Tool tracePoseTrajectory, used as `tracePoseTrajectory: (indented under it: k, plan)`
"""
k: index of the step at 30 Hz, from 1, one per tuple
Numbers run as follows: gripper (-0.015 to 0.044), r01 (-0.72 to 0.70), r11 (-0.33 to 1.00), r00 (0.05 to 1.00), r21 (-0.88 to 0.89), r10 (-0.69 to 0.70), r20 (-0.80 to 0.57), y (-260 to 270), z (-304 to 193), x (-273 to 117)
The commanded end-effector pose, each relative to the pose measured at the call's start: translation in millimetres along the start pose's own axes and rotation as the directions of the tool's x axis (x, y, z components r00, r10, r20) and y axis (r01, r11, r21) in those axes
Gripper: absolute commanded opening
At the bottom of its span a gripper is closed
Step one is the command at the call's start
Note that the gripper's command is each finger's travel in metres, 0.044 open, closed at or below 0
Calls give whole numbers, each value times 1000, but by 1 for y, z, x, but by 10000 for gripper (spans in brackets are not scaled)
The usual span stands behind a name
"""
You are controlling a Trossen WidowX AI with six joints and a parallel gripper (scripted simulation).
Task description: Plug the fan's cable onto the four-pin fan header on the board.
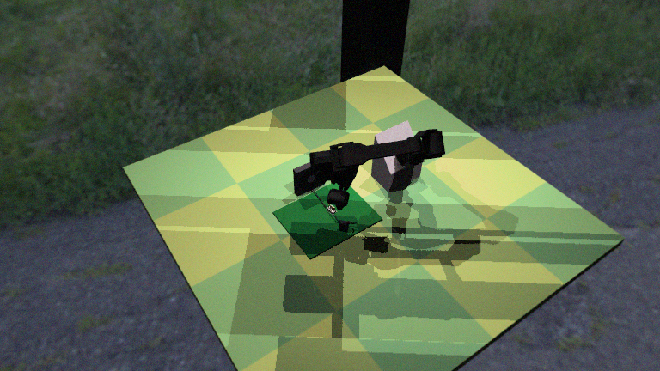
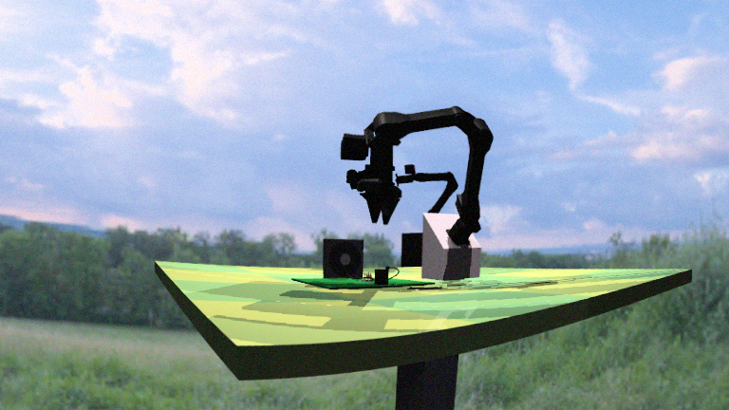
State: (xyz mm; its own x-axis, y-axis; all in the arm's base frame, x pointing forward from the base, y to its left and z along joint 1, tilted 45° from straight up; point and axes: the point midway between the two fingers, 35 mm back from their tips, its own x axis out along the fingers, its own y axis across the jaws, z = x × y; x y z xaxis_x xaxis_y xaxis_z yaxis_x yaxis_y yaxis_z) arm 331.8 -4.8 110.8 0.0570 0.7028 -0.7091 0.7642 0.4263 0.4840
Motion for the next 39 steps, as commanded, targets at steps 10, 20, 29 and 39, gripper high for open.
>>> tracePoseTrajectory:
  k: [10,20,29,39]
  plan:
    - [440,-3,1000,1000,7,3,-10,0,-1,93]
    - [440,-3,1000,1000,7,3,-10,0,0,100]
    - [440,-3,1000,1000,7,3,-10,0,0,115]
    - [440,-3,1000,1000,7,3,-11,0,-1,131]
